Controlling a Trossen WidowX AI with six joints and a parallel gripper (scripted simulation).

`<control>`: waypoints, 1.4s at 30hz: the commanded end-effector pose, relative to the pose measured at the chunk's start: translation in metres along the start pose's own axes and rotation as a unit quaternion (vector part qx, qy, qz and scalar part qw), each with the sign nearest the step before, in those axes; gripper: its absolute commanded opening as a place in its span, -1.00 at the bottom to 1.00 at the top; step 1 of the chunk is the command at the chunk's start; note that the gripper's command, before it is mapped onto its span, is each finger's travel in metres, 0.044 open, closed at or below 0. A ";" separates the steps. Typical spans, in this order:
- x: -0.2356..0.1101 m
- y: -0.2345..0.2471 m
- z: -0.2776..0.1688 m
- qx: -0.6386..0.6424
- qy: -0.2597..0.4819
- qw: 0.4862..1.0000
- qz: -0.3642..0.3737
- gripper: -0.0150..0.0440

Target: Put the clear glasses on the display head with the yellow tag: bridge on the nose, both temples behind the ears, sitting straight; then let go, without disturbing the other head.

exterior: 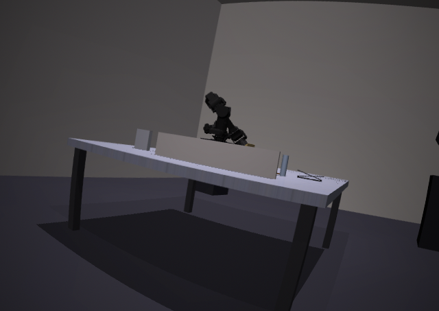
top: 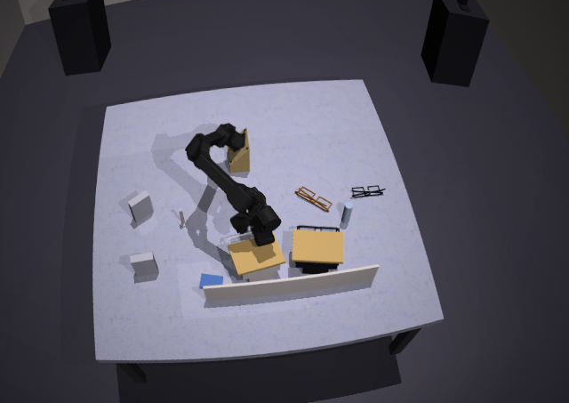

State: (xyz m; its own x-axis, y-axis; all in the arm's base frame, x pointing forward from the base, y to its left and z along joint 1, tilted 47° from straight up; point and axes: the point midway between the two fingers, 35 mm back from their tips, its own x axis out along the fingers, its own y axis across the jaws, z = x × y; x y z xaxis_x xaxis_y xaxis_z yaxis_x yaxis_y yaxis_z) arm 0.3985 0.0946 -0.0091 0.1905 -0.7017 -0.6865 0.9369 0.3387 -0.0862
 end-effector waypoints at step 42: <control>-0.028 0.002 0.001 -0.004 0.002 1.000 -0.019 -0.13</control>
State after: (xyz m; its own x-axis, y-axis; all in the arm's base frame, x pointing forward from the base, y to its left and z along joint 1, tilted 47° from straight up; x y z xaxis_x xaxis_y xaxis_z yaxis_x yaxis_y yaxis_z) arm 0.3975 0.1094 0.0090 0.1660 -0.7113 -0.6830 0.9396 0.3244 -0.1095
